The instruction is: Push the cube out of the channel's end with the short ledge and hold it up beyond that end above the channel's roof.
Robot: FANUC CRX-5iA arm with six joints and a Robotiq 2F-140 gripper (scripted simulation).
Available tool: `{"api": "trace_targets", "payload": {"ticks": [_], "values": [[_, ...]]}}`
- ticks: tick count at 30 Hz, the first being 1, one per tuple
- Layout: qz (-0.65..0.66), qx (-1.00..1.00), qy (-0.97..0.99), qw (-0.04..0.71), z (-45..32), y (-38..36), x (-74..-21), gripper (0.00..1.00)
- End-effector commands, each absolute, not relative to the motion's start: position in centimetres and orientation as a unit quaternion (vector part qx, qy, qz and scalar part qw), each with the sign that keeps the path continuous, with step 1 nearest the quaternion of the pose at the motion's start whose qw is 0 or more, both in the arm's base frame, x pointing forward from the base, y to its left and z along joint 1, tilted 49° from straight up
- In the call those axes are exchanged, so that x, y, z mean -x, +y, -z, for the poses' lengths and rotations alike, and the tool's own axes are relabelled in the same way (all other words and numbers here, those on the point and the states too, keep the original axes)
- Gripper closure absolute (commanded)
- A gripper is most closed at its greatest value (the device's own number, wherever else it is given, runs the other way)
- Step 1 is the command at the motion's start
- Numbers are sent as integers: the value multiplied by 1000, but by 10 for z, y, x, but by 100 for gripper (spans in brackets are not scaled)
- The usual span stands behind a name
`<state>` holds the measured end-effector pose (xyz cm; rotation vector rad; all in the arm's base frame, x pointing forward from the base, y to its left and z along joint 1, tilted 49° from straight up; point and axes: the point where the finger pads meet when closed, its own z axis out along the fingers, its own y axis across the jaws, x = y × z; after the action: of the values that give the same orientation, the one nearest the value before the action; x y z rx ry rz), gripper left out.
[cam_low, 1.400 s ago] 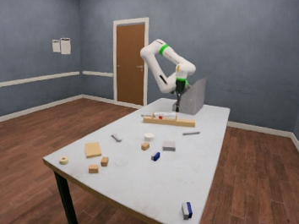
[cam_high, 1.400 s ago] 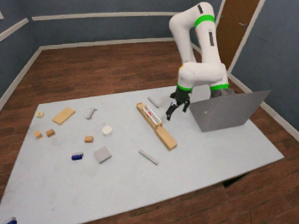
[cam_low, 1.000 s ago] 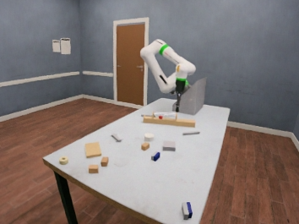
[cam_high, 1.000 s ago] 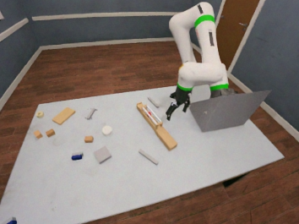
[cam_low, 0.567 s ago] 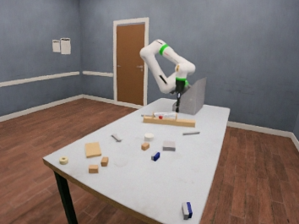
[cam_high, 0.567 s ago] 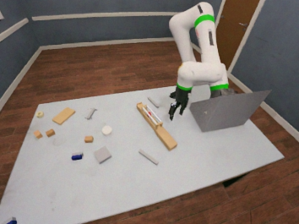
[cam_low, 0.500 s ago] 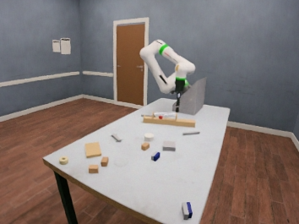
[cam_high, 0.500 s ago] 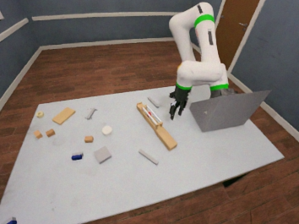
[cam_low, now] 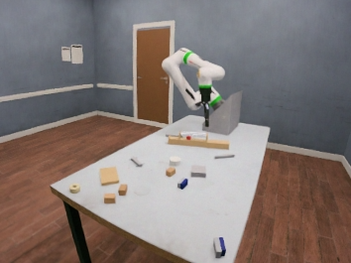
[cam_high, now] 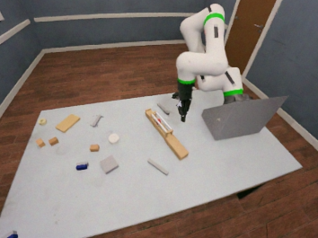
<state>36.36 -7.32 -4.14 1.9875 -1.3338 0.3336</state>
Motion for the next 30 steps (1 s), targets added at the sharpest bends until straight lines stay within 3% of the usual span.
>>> {"api": "trace_targets", "payload": {"ticks": [1, 30], "values": [[-84, -799, -490, 338, 23, -60, -382, 90], [43, -955, -253, 146, -127, -11, -469, 90]]}}
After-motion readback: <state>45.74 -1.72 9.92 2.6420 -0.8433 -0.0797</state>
